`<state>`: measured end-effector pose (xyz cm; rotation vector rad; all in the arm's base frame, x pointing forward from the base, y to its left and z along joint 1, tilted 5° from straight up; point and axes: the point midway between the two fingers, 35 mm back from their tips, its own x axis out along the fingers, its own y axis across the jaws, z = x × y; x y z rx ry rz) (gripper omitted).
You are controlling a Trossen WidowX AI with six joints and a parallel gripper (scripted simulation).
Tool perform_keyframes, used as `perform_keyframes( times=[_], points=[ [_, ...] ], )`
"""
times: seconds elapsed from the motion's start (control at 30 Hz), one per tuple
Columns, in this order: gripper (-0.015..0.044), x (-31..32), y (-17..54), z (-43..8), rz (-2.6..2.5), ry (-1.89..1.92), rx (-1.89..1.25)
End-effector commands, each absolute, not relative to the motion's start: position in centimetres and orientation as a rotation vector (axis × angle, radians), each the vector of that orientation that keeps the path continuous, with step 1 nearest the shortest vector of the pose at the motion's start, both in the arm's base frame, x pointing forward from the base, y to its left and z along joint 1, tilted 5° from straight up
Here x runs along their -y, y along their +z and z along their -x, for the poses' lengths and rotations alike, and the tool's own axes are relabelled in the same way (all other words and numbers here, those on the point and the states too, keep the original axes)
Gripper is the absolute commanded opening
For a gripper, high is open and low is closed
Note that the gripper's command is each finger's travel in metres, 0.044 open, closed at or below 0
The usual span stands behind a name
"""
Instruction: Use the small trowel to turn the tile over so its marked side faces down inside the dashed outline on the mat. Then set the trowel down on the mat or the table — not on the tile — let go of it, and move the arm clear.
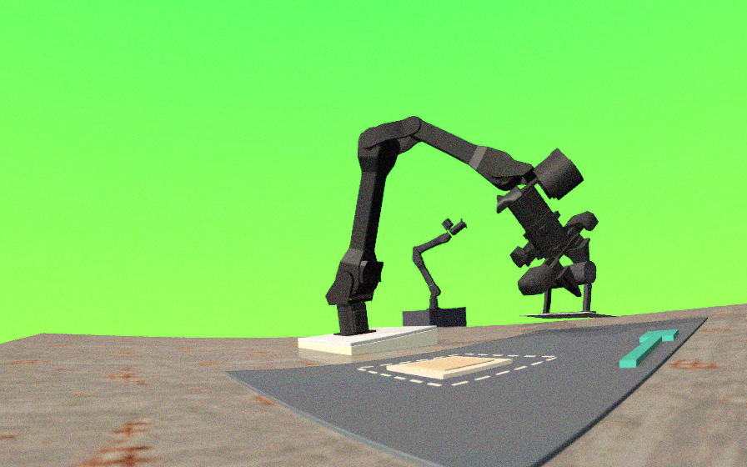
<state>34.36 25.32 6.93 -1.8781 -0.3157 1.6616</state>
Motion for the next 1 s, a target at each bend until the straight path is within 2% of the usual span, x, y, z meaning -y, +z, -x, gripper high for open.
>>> perform_keyframes(
  times=[0.0,0.33,0.97],
  points=[
    [0.0000,-26.8,7.4,-34.0,1.854,1.723,0.506],
    [0.0000,-29.0,7.5,-32.8,1.765,1.809,0.875],
    [0.0000,-29.0,6.2,-32.8,1.763,1.809,0.881]
  ],
)
